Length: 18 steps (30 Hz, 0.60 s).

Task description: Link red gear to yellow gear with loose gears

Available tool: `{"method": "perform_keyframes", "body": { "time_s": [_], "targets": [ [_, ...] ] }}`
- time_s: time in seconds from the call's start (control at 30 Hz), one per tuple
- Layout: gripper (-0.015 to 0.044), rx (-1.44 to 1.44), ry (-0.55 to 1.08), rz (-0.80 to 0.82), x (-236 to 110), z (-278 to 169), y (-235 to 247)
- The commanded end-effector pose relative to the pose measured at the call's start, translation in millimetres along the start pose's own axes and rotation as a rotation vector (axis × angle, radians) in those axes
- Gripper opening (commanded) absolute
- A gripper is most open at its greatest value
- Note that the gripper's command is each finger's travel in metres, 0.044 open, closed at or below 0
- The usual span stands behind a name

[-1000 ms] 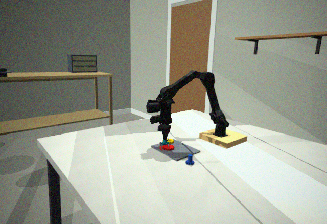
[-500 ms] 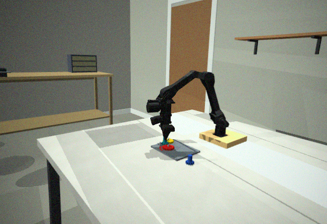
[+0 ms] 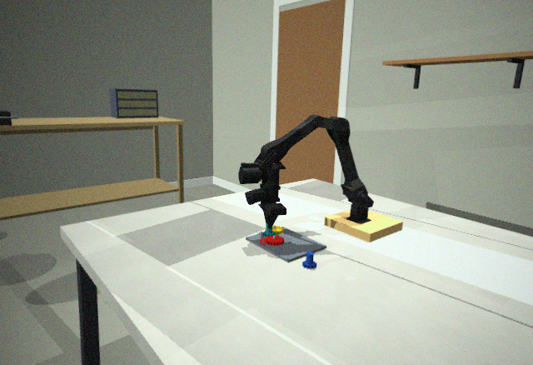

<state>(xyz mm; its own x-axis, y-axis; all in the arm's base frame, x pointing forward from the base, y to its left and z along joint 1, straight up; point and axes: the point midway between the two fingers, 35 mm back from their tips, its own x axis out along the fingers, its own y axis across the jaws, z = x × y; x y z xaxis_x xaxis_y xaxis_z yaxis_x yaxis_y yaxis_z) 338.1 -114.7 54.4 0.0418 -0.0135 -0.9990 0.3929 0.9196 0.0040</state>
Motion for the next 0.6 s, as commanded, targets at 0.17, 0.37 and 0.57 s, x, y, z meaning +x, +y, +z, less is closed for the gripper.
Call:
{"method": "perform_keyframes", "body": {
  "time_s": [0.17, 0.37, 0.57],
  "targets": [
    [0.0000, 0.237, 0.004, 0.001, 1.7, -0.3, -1.4],
    [0.0000, 0.385, 0.004, 0.001, 2.3, 0.2, 0.3],
    [0.0000, 0.378, 0.004, 0.001, 3.2, -1.3, 0.5]
  ]
}}
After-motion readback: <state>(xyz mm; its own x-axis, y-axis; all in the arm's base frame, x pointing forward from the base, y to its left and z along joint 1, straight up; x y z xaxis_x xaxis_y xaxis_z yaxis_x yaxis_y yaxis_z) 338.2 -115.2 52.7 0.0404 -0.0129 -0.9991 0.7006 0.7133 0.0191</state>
